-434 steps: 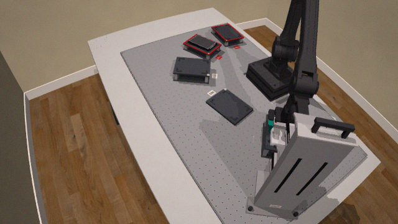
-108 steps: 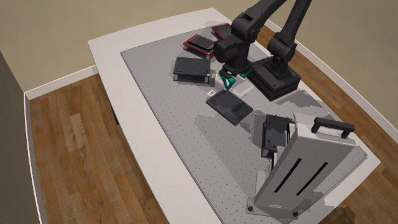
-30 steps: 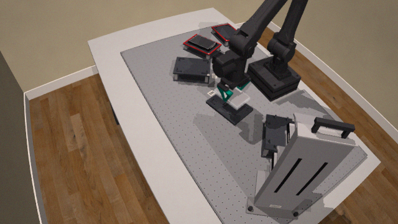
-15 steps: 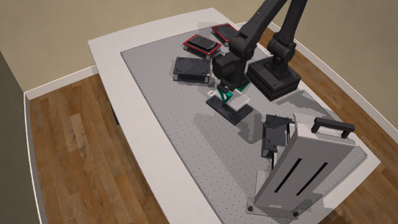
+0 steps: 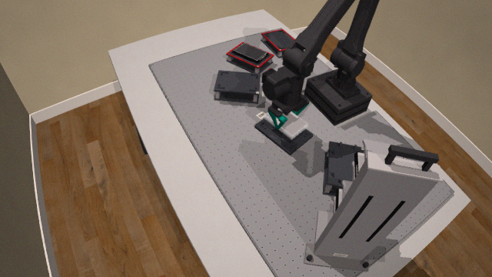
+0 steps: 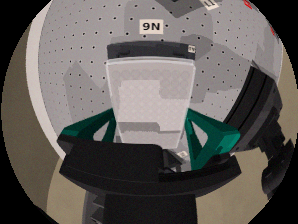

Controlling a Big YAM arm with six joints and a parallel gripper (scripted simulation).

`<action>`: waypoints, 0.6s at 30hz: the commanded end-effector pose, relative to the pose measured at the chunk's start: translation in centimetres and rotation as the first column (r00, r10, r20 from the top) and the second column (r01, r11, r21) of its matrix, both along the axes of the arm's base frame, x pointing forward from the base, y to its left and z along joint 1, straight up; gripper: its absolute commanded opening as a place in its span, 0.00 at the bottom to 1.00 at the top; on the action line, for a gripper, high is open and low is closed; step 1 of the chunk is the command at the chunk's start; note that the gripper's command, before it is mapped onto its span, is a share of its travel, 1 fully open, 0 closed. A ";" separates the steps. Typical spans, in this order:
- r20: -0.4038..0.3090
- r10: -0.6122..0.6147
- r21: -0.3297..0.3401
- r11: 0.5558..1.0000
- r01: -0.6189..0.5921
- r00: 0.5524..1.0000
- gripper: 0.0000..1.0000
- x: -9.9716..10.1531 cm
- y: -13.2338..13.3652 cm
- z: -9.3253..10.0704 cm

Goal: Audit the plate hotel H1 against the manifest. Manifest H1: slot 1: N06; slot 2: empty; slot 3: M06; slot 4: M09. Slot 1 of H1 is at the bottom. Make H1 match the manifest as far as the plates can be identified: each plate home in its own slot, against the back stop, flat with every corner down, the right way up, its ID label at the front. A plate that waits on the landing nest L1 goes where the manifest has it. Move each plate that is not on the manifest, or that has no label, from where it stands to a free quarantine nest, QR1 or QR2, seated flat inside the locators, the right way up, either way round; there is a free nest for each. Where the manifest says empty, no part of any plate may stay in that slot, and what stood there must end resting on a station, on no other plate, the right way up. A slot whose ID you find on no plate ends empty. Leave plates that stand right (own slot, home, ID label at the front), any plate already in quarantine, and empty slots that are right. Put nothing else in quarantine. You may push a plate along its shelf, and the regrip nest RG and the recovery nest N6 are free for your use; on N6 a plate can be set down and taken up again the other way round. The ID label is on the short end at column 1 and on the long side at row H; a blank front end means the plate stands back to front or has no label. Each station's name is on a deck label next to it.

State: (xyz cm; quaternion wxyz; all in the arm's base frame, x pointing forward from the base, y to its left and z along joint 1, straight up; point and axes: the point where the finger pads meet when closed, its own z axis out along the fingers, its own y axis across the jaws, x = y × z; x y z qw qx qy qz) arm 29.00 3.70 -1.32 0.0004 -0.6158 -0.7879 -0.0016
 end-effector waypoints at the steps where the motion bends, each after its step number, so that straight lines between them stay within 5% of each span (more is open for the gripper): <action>1: 0.010 -0.003 0.000 1.000 0.003 1.000 0.86 0.5 0.3 -0.2; 18: 0.006 -0.004 -0.001 1.000 0.004 1.000 0.86 0.2 0.2 -1.3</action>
